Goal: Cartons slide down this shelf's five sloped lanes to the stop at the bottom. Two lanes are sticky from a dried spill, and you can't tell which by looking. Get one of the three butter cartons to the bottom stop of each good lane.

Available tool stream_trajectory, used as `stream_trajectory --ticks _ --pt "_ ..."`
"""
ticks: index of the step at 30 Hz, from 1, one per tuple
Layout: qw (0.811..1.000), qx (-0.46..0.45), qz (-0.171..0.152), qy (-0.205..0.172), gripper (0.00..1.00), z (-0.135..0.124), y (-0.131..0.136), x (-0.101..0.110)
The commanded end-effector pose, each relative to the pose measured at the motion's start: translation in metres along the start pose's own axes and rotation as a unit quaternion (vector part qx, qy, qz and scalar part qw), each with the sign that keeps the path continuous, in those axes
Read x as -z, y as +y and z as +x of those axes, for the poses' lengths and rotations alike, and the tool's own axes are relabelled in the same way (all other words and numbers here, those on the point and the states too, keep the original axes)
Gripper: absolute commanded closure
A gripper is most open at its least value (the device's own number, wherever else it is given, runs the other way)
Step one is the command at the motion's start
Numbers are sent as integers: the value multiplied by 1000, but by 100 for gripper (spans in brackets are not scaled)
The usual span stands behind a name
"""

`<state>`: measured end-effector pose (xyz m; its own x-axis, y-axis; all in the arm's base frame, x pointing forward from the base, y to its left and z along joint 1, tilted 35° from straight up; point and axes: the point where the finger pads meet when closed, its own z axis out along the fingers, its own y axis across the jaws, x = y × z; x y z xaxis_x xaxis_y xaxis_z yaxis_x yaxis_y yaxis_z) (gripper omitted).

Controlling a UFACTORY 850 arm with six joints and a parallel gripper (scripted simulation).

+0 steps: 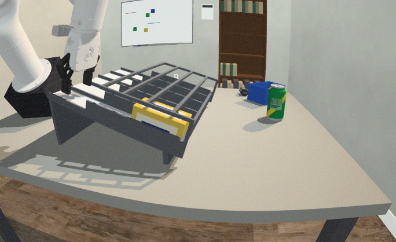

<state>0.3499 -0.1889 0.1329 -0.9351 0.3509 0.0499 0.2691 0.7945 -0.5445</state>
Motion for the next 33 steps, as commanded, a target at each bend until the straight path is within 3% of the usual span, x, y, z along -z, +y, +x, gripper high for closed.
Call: stream_trajectory --ticks 1,10,11,33 --pt "1000 0 0 -1 0 0 0 0" --pt "1000 0 0 -1 0 0 0 0" --pt "1000 0 0 -1 0 -1 0 28" --pt "1000 0 0 -1 0 -1 0 27"
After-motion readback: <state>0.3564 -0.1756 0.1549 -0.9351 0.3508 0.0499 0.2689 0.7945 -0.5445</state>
